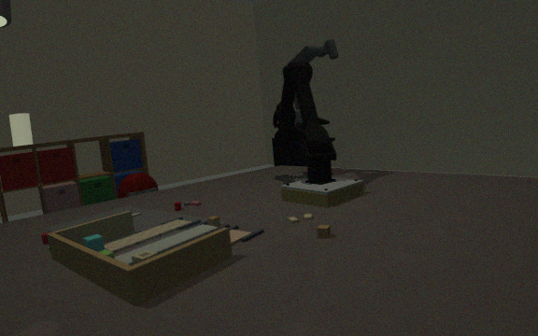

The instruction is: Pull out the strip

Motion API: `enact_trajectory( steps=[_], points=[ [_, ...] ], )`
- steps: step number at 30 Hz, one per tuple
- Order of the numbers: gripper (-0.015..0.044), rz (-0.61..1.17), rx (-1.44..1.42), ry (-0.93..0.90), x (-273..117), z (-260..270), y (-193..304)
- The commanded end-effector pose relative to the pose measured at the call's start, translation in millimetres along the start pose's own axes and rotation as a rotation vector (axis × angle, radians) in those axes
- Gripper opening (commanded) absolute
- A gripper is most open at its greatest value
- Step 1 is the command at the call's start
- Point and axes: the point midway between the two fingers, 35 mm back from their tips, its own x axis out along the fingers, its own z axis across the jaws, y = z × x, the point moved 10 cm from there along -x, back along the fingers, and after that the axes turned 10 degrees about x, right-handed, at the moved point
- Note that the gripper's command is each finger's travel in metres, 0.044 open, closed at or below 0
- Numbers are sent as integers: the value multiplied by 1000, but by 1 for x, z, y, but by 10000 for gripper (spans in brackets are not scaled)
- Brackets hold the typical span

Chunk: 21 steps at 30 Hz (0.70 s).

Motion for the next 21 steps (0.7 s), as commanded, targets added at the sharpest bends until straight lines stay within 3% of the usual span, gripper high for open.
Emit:
enact_trajectory(
  steps=[1, 3, 10, 21],
  points=[
    [400, 3, -7, 6, 0, -1, 0],
    [400, 38, -59, 49, -6, -5, 2],
    [400, 406, -308, 50, -102, -1, -19],
    [400, 999, -755, -214, -222, -16, -93]
  ],
)
